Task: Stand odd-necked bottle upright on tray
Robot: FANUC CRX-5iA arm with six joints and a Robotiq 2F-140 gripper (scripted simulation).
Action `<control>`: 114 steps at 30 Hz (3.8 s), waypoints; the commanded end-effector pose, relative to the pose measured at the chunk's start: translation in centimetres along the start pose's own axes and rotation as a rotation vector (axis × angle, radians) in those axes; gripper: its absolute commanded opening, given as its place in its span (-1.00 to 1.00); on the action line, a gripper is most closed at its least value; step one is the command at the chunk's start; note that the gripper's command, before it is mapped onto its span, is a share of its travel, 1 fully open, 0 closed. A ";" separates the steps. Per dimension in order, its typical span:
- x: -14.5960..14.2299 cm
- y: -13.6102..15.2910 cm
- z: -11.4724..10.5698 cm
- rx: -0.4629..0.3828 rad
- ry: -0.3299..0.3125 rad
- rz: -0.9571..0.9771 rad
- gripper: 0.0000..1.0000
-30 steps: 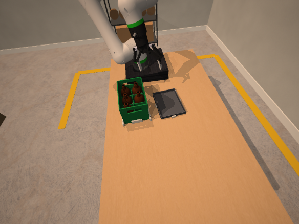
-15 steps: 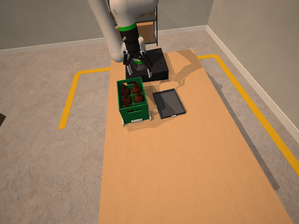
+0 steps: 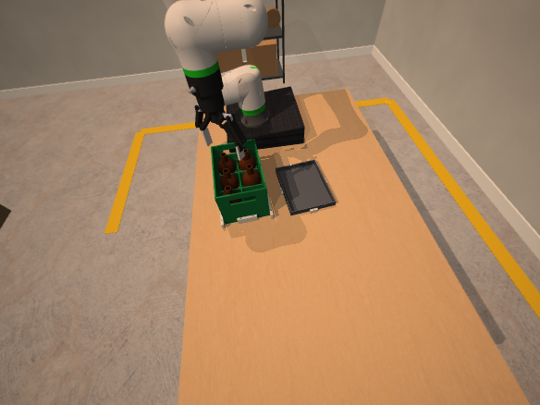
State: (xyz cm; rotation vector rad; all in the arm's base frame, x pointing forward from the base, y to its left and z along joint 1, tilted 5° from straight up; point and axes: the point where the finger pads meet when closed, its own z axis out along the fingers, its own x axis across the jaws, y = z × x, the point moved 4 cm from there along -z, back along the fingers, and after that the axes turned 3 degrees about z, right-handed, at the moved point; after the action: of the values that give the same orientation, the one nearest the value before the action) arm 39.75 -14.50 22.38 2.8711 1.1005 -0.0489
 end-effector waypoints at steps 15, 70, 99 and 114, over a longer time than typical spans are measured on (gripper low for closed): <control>-0.6 1.8 0.2 0.006 -0.017 0.018 -0.80; -0.3 2.0 0.2 0.006 -0.017 0.018 -0.12; -0.3 2.0 0.8 0.006 -0.017 0.018 -0.12; -0.4 2.0 2.3 0.006 -0.017 0.018 -0.12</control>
State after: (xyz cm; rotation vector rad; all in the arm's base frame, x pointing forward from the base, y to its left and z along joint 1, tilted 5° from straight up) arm 40.77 -16.36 20.51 2.8811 1.0742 -0.0778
